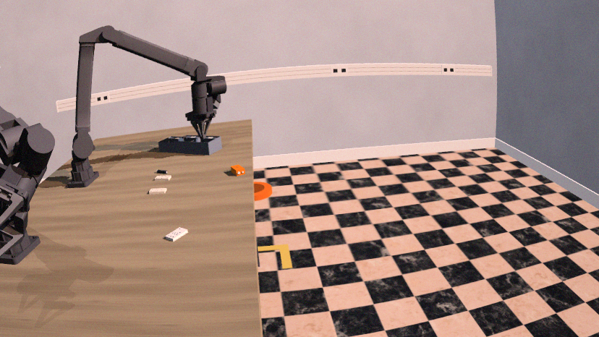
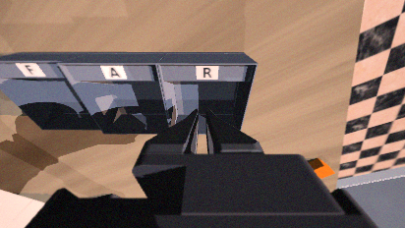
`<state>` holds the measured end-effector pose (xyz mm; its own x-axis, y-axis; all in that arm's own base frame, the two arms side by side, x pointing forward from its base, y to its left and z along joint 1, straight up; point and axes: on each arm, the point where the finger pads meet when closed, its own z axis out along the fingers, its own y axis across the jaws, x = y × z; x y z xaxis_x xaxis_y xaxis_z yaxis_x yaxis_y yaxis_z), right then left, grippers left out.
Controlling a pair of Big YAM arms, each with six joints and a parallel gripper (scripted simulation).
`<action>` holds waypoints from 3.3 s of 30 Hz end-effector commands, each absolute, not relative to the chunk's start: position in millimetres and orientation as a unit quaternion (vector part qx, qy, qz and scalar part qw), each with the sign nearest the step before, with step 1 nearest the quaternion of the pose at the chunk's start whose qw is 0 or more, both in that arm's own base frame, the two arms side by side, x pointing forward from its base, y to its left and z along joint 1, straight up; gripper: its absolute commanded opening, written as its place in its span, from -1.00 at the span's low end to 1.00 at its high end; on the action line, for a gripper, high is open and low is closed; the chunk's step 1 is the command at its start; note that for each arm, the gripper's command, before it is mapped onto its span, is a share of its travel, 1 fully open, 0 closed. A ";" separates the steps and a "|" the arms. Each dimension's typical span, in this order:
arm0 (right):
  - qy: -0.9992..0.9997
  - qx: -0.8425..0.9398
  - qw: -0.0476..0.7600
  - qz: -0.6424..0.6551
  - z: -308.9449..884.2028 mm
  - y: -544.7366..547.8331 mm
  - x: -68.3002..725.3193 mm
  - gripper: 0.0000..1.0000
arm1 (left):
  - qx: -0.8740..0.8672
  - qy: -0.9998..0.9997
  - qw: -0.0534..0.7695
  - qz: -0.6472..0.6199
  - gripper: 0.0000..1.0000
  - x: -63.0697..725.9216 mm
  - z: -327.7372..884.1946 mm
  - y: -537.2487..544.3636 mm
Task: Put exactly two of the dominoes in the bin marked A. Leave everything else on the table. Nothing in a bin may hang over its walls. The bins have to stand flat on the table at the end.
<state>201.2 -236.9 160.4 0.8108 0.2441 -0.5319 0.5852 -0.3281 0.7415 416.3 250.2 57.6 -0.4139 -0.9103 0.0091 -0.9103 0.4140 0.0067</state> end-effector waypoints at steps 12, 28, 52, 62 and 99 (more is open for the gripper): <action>0.255 0.799 0.520 -0.164 163.4 -239.2 201.0 1.00 | 0.541 -0.841 -0.013 0.000 -0.83 396.0 94.7 269.0; 0.255 0.799 0.520 -0.164 163.4 -239.2 201.0 1.00 | 0.541 -0.841 -0.019 -0.002 -0.83 343.4 93.1 294.8; 0.255 0.799 0.520 -0.164 163.4 -239.2 201.0 1.00 | 0.541 -0.841 0.000 0.000 -0.83 344.3 36.0 289.3; 0.255 0.799 0.520 -0.164 163.4 -239.2 201.0 1.00 | 0.541 -0.841 0.001 0.000 -0.83 344.1 16.0 288.9; 0.255 0.799 0.520 -0.164 163.4 -239.2 201.0 1.00 | 0.541 -0.841 0.001 0.000 -0.83 345.4 12.4 285.3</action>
<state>201.2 -236.9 160.4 0.8108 0.2441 -0.5319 0.5852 -0.3281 0.7415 347.1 290.3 27.3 -0.4143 -0.9100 -0.0155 -0.9101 0.4144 -0.0069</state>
